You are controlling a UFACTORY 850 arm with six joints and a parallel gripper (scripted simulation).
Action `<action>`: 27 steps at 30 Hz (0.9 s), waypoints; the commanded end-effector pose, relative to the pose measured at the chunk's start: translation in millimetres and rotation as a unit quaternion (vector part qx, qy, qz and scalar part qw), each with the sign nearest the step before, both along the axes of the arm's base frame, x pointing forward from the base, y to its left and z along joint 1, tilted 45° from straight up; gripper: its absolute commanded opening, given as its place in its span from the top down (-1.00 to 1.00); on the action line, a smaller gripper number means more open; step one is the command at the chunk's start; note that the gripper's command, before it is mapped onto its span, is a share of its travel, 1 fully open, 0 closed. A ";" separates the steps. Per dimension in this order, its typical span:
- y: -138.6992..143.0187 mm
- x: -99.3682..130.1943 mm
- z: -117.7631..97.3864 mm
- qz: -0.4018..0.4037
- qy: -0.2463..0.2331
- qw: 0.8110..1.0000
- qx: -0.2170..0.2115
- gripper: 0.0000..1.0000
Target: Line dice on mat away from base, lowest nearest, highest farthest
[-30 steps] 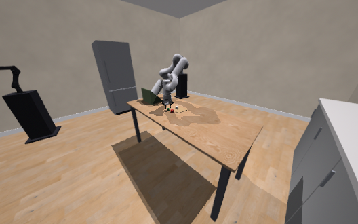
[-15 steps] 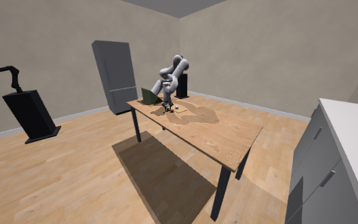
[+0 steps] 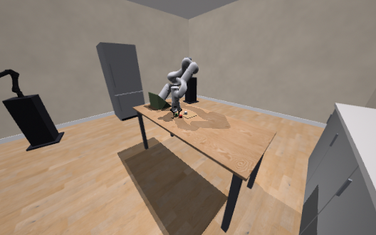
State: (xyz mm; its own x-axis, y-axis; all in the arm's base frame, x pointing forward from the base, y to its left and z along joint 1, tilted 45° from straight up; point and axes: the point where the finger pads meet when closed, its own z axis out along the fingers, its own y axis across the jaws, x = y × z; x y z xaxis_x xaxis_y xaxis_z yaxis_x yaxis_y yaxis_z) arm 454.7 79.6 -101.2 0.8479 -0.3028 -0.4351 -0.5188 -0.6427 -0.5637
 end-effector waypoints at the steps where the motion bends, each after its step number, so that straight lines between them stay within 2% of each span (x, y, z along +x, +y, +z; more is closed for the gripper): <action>1: -0.5 0.8 0.3 0.000 -0.001 1.000 0.000 0.05; 22: -0.5 0.8 0.3 0.000 -0.001 1.000 0.000 0.05; 23: -0.5 0.8 0.3 0.000 -0.001 1.000 0.000 0.47; 27: -0.5 0.8 0.3 0.000 -0.001 1.000 0.000 0.47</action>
